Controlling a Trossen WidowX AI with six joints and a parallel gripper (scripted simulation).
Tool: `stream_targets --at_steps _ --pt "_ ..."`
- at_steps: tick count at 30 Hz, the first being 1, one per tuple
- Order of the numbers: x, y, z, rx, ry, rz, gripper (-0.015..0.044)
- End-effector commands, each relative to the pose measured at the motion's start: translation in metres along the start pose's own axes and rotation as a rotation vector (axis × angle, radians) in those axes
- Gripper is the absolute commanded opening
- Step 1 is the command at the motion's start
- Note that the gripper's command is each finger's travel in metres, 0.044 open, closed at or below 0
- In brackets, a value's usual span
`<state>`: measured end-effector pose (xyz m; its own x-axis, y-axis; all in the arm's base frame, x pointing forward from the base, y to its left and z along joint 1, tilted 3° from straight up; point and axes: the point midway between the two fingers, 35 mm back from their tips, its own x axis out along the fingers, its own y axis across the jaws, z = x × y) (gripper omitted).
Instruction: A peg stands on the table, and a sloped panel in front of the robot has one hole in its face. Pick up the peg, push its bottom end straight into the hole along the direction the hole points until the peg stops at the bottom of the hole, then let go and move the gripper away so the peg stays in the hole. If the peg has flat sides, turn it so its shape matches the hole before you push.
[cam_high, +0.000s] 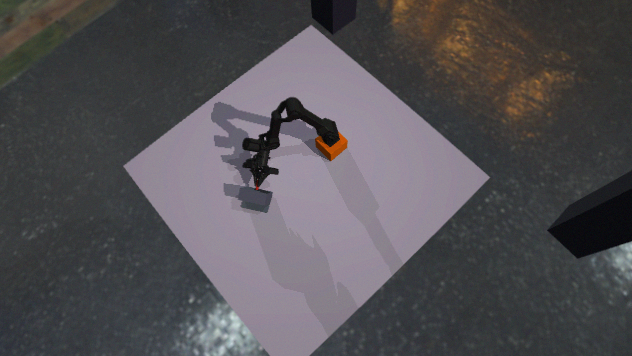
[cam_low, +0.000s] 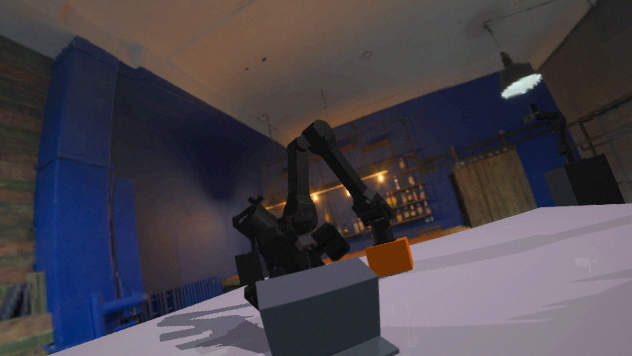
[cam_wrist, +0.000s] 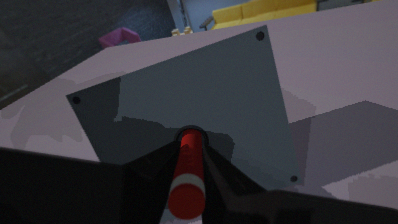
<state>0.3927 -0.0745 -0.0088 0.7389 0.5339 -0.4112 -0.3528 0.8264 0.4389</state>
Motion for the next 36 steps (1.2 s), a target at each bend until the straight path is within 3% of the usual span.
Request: stream_targets --at_steps 1,10,27,36 --pt "0.001 -0.001 0.001 0.0 -0.001 -0.005 0.0" --pt "0.0 0.0 0.0 0.0 0.0 0.0 0.0" --pt "-0.003 -0.001 0.0 0.0 0.002 -0.001 0.044" --pt "-0.017 -0.003 0.0 -0.001 0.01 -0.006 0.044"
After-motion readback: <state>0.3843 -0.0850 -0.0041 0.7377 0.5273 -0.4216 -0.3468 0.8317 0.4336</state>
